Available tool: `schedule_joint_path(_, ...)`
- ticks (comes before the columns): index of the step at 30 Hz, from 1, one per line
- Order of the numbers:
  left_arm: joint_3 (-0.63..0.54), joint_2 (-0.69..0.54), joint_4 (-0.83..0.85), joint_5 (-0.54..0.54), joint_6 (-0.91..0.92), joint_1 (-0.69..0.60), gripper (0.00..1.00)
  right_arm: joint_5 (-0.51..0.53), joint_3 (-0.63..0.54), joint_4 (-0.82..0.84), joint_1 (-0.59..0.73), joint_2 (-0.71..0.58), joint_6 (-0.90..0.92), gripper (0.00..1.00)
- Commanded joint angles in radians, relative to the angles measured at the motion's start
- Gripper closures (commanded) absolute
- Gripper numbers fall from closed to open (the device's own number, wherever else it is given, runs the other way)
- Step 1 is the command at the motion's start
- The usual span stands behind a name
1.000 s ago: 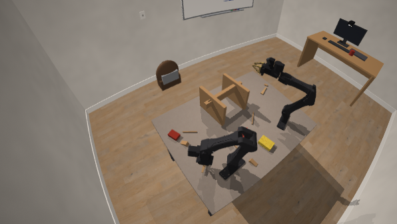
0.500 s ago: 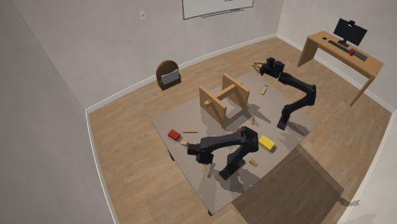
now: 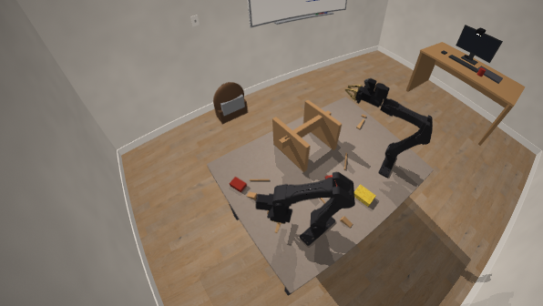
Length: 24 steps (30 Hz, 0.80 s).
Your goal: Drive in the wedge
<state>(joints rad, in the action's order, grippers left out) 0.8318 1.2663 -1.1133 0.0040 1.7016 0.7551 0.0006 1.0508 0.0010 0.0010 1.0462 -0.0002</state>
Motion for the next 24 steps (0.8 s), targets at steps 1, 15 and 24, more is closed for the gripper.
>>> schedule_joint_path(1, 0.033, -0.025, -0.028, 0.013, 0.005, 0.002, 0.98, 0.004, 0.050, 0.019, 0.000, -0.013, -0.007, 0.61)
schedule_joint_path(15, 0.009, -0.005, -0.029, 0.016, 0.004, -0.160, 0.98, 0.004, 0.050, 0.019, 0.000, -0.013, -0.007, 0.61)
schedule_joint_path(24, 0.008, -0.006, -0.027, 0.007, 0.007, -0.502, 0.98, 0.004, 0.050, 0.019, 0.000, -0.013, -0.007, 0.61)
